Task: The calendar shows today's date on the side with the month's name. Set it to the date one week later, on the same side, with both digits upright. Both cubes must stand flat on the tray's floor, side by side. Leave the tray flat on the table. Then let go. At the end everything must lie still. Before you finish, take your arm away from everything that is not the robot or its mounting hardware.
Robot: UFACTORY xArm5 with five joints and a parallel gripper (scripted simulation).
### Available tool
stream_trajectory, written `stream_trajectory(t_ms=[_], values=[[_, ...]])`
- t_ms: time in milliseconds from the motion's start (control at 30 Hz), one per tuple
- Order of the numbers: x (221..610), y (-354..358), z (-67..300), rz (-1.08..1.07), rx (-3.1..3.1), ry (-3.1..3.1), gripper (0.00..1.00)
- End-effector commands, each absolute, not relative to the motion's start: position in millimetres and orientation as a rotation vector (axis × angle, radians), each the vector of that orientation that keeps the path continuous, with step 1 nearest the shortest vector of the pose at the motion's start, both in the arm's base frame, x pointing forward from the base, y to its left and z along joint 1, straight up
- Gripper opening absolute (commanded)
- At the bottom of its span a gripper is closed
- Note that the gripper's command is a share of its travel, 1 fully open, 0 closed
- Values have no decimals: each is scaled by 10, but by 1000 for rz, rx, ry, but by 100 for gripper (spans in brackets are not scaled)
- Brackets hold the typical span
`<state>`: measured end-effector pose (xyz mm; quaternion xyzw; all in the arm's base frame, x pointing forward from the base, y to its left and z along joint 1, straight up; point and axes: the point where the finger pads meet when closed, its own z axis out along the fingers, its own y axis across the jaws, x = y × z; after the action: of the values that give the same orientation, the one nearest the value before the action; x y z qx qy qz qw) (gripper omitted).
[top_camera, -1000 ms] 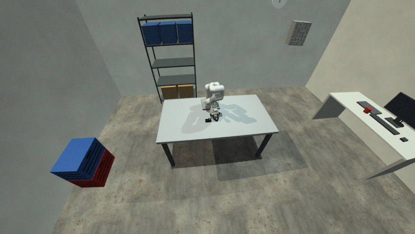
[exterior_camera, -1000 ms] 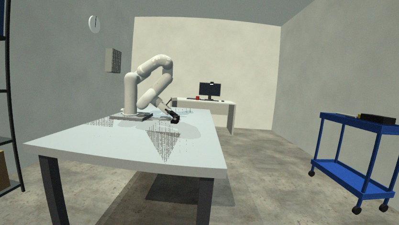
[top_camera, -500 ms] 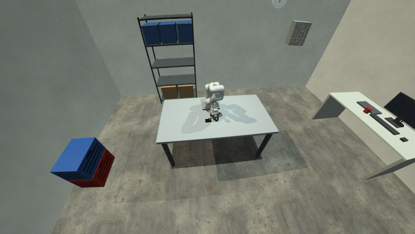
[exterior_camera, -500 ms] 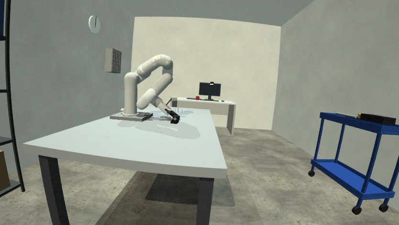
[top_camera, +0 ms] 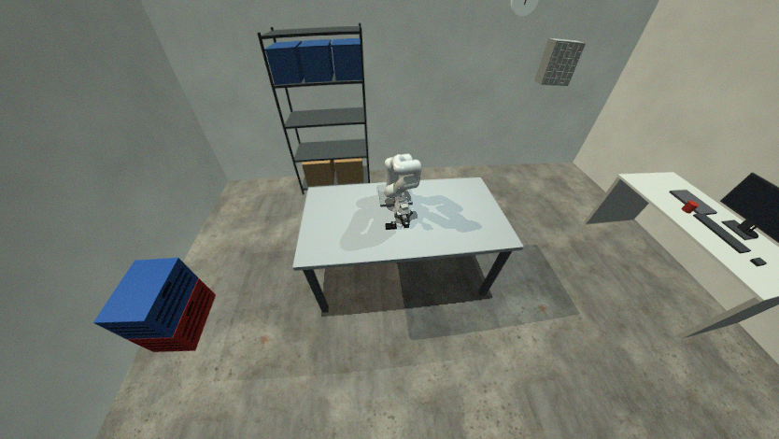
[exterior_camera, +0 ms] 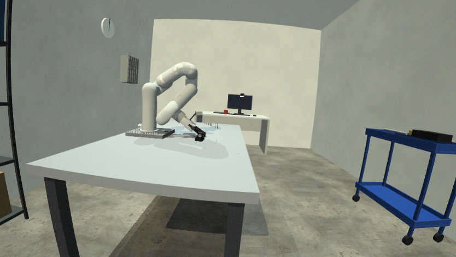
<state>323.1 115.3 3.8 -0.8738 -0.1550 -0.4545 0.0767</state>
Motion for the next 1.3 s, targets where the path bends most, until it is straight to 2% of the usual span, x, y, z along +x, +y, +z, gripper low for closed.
stream_trajectory(t_ms=[0,900,1267], values=[[3231,1153,42,-1363,-2618,-464,29],[3231,1152,60,-1363,-2618,-464,29],[3221,1149,429,-1364,-2617,-464,29]])
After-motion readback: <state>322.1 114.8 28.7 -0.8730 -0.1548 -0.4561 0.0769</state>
